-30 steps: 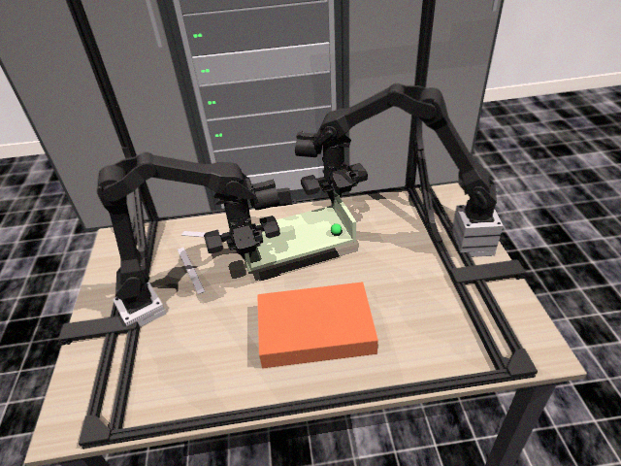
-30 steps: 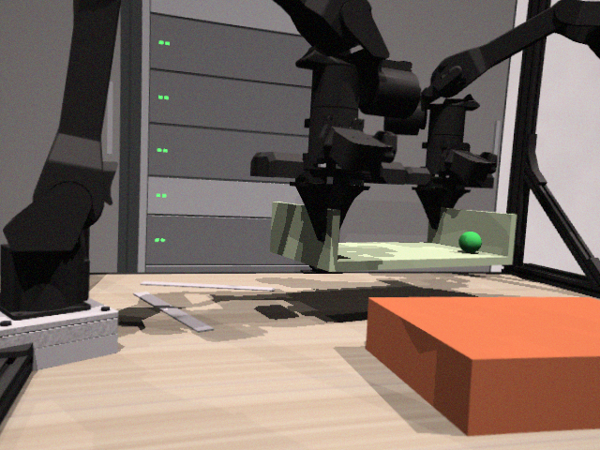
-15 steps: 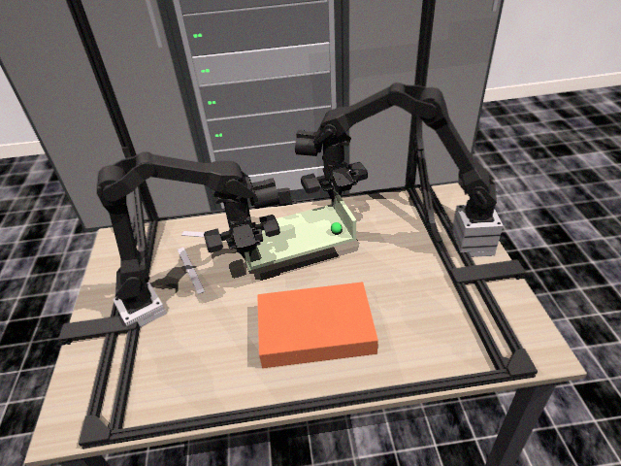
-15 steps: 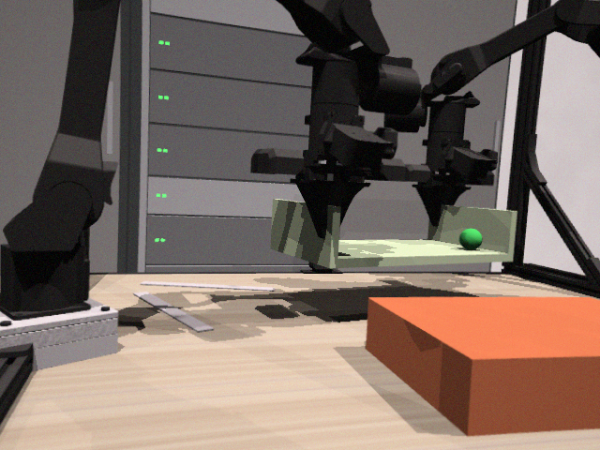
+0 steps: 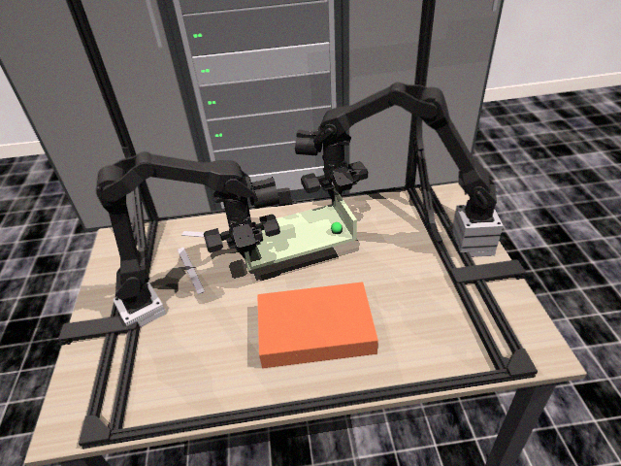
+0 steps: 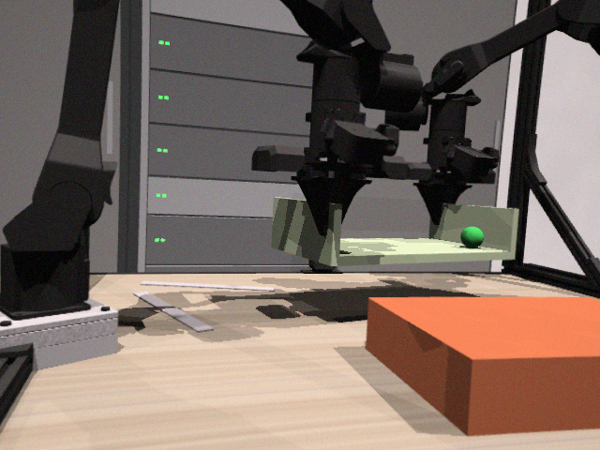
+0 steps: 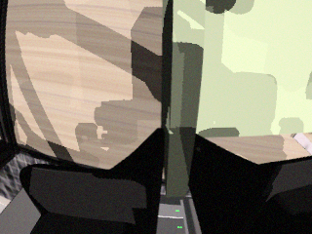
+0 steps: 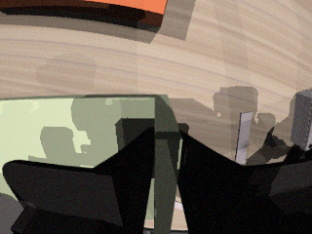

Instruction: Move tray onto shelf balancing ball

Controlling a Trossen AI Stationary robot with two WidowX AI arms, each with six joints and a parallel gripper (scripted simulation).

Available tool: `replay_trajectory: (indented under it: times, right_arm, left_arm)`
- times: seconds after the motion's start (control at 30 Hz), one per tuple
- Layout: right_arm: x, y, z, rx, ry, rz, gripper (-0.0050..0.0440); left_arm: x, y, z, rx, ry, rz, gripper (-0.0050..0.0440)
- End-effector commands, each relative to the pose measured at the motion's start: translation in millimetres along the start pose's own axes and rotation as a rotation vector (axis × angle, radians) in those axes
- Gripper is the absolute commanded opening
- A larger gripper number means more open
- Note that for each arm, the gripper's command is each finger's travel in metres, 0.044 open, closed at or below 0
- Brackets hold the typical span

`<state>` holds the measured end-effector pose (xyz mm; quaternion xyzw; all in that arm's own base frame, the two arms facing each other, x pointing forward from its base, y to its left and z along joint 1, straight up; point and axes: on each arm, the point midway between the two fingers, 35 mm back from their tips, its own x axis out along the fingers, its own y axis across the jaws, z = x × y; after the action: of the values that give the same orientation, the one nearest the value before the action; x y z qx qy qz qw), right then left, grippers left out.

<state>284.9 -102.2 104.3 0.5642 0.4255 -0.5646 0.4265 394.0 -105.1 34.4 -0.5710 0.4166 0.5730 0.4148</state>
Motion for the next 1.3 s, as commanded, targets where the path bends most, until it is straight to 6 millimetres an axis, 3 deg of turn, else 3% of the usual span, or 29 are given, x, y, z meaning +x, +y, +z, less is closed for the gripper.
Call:
replay_trajectory:
  times: [0.0,1.27]
  right_arm:
    - [-1.9,-0.2,2.2,-0.001,0.005,0.002,0.002]
    - [-1.1,-2.1,14.0,-0.001,0.008,0.005,0.002]
  left_arm:
    - [-0.6,-0.3,3.0,0.0,0.004,-0.001,0.002]
    - [-1.3,-2.1,14.8,0.0,0.008,0.002,0.002]
